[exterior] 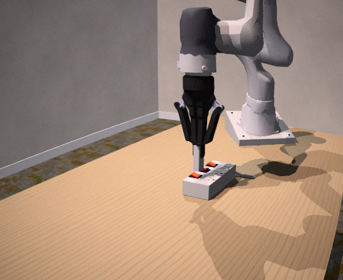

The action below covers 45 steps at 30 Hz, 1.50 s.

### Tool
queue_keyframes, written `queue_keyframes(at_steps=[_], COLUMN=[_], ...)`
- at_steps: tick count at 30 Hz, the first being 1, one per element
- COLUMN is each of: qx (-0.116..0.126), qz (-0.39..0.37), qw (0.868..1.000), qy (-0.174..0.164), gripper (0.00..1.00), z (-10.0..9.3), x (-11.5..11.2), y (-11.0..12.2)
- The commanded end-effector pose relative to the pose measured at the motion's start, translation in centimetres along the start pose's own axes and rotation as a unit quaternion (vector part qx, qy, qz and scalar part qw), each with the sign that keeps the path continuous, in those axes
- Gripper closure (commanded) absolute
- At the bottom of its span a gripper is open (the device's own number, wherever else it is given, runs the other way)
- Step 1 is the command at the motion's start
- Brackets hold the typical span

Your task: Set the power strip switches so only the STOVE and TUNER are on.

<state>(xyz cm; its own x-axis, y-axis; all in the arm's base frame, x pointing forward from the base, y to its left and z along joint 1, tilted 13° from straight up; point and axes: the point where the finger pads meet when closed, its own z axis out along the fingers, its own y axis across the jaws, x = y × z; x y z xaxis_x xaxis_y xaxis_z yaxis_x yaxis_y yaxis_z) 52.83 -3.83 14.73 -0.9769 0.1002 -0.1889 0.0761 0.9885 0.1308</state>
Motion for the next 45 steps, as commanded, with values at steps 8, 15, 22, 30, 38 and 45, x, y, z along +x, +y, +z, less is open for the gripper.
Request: queue_keyframes(at_steps=[8,15,22,30,38,45], qx=[0.0,0.0,0.0,0.0,0.0,0.0], qz=[0.004,0.004,0.004,0.004,0.004,0.004], qw=[1.0,1.0,1.0,1.0,1.0,1.0], qy=[0.005,0.005,0.005,0.005,0.005,0.005], gripper=[1.0,1.0,1.0,0.0,0.0,0.0], z=[-2.0,-2.2,-2.2,-2.2,-2.8,-5.5], x=[0.2,0.2,0.2,0.2,0.2,0.2], y=[-0.1,-0.1,-0.1,-0.1,-0.1,-0.1])
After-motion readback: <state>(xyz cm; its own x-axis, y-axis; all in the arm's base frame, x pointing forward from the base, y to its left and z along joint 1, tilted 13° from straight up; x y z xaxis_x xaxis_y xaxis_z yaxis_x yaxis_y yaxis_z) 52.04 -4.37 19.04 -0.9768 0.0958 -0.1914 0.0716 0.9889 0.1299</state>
